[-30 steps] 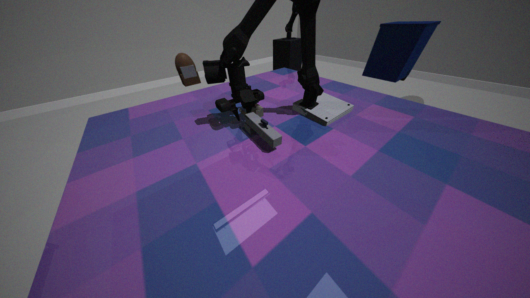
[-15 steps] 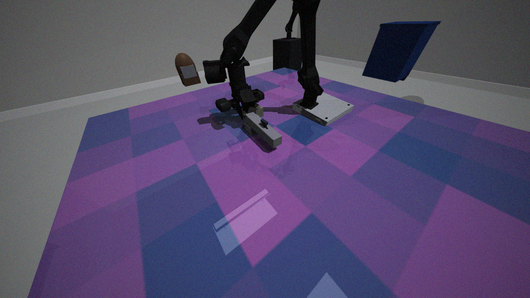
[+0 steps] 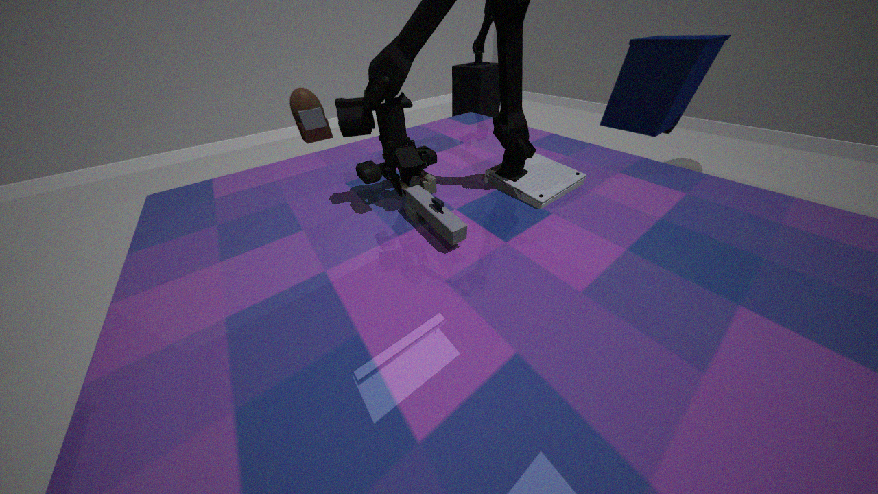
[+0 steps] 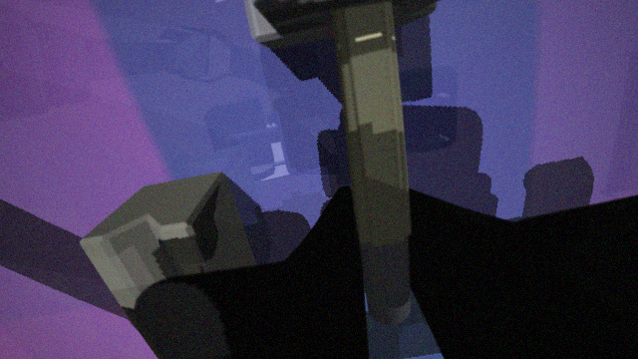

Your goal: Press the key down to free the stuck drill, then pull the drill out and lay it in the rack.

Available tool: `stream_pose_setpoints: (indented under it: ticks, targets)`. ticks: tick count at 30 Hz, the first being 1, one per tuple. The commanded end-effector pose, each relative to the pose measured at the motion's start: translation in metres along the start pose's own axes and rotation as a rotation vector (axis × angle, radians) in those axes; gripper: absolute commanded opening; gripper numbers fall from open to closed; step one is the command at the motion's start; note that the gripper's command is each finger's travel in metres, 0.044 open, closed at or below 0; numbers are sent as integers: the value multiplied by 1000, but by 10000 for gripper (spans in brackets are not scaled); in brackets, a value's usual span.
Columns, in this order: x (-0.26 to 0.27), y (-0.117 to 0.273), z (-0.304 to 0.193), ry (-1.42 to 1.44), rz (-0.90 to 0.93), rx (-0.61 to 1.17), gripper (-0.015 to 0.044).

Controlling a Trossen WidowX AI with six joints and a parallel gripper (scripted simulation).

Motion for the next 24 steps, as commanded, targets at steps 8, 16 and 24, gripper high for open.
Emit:
stream_pose_setpoints:
  ticks: [8, 16, 24]
  targets:
    - [4, 0, -15, 3, 2, 0, 0]
    - [7, 1, -26, 3, 2, 1, 0]
    - [10, 2, -38, 3, 2, 2, 0]
Point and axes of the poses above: the point midway between the two fingers, 35 mm back from their tips, its own y axis back along the fingers, its own x axis across the jaws, z = x × y, the point moved 6 cm from there along y, back along the fingers, and after that the axes turned 15 degrees about y, right-handed, at the moved point
